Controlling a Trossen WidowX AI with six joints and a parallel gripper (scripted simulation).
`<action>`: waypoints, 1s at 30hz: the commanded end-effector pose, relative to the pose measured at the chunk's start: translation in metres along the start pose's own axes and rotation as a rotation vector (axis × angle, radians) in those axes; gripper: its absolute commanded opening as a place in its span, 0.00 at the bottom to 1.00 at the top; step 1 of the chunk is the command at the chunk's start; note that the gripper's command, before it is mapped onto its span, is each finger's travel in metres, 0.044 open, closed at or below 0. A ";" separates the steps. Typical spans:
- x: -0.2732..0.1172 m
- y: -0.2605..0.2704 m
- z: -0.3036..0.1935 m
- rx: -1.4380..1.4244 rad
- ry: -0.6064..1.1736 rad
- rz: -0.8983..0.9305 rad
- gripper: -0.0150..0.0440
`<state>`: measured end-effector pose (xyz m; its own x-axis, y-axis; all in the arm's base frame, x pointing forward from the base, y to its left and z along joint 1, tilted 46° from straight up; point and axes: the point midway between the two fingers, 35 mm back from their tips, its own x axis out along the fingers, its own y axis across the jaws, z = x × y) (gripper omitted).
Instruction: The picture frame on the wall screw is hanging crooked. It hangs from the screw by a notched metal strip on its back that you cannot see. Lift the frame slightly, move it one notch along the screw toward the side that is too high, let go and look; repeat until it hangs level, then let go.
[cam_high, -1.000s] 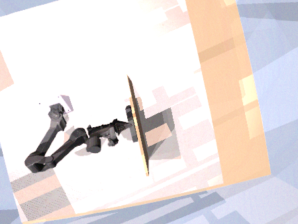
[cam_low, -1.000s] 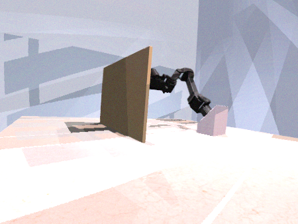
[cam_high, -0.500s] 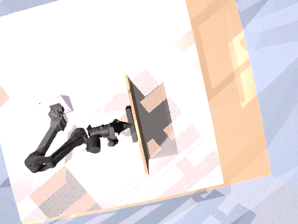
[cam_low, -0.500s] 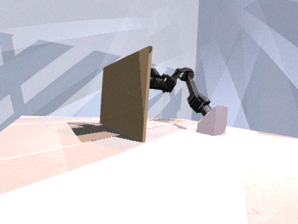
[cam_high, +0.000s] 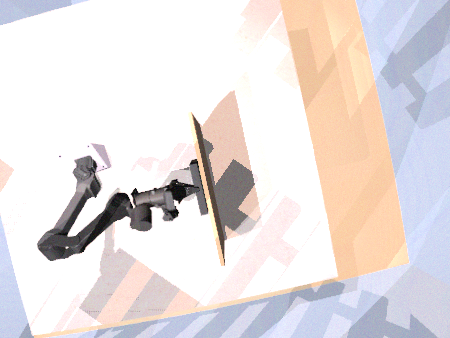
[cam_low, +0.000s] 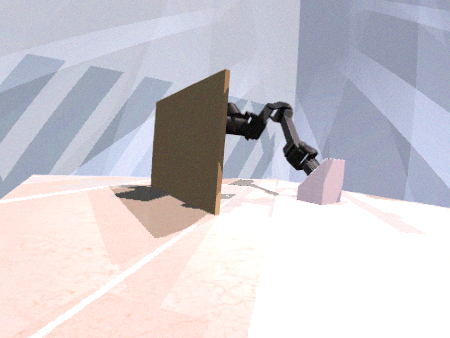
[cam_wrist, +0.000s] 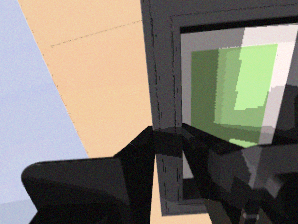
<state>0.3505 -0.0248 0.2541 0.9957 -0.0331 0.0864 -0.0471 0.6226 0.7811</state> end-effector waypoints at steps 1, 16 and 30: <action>0.000 0.002 0.000 -0.005 0.002 0.011 0.25; 0.000 0.002 -0.002 -0.005 0.002 0.011 0.25; 0.000 0.002 -0.007 -0.005 0.002 0.011 0.25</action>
<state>0.3511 -0.0218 0.2514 0.9955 -0.0335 0.0883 -0.0483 0.6228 0.7809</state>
